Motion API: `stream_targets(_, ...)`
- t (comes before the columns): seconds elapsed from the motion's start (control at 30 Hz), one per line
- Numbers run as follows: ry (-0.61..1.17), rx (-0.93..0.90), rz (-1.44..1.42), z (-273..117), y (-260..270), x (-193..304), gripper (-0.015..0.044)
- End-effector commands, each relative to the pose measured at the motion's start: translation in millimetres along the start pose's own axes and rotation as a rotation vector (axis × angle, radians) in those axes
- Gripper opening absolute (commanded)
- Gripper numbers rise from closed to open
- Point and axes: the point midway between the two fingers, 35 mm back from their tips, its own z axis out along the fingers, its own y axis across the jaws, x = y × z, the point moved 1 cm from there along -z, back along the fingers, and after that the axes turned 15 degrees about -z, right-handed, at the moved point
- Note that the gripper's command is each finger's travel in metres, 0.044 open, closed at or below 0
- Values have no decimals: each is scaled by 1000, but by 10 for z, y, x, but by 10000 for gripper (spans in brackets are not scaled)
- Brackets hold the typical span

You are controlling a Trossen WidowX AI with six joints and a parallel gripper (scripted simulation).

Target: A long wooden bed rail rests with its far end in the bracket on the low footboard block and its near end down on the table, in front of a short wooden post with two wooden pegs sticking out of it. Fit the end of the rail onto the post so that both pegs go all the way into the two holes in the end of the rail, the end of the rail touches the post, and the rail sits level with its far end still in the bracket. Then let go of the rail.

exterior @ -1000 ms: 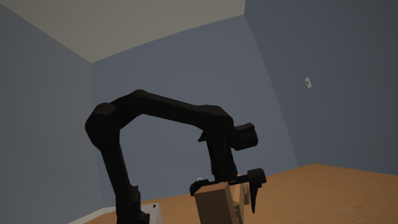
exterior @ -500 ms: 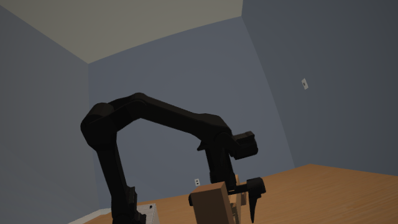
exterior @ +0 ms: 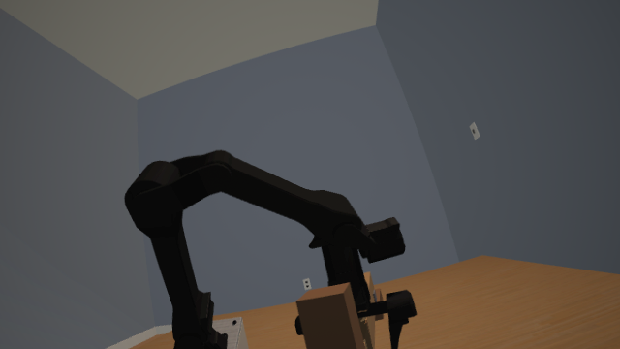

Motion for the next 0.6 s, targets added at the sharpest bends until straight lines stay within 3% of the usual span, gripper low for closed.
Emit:
stream_targets(0.0, 5, 1, -5, 23, 2, 2, 387)
stream_targets(0.43, 5, 1, -5, 23, 2, 2, 46)
stream_targets(0.57, 5, 1, -5, 23, 2, 2, 20)
